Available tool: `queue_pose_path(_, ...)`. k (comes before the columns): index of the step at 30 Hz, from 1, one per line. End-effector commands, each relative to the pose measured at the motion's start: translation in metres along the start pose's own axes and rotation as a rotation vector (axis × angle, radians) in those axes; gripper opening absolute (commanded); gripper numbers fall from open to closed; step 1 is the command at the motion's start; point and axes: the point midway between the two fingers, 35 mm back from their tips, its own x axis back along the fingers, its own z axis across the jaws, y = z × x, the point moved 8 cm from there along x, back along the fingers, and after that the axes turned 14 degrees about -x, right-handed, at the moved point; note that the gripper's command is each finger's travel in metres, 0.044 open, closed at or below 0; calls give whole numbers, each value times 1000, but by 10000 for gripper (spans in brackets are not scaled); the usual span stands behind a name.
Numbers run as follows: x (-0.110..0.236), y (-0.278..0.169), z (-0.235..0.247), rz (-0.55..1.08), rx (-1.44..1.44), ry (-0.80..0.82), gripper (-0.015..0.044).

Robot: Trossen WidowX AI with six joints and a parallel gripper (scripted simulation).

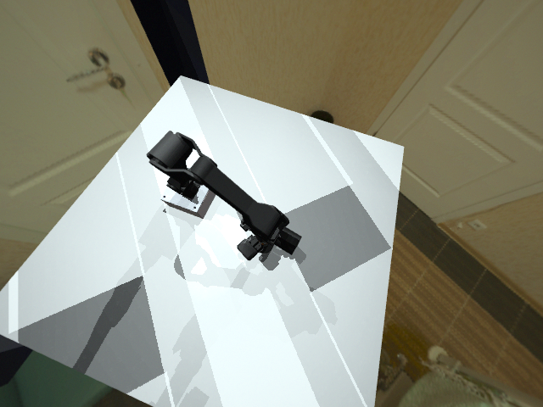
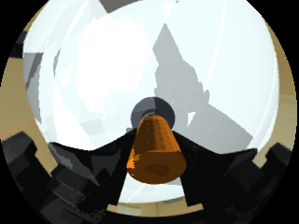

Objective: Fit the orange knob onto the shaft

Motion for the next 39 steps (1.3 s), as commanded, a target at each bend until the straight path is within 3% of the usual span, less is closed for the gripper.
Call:
queue_pose_path(1,3,0,0,5,-96,-2,0)
queue_pose_path(39,2,-1,0,-1,-2712,-8,0)
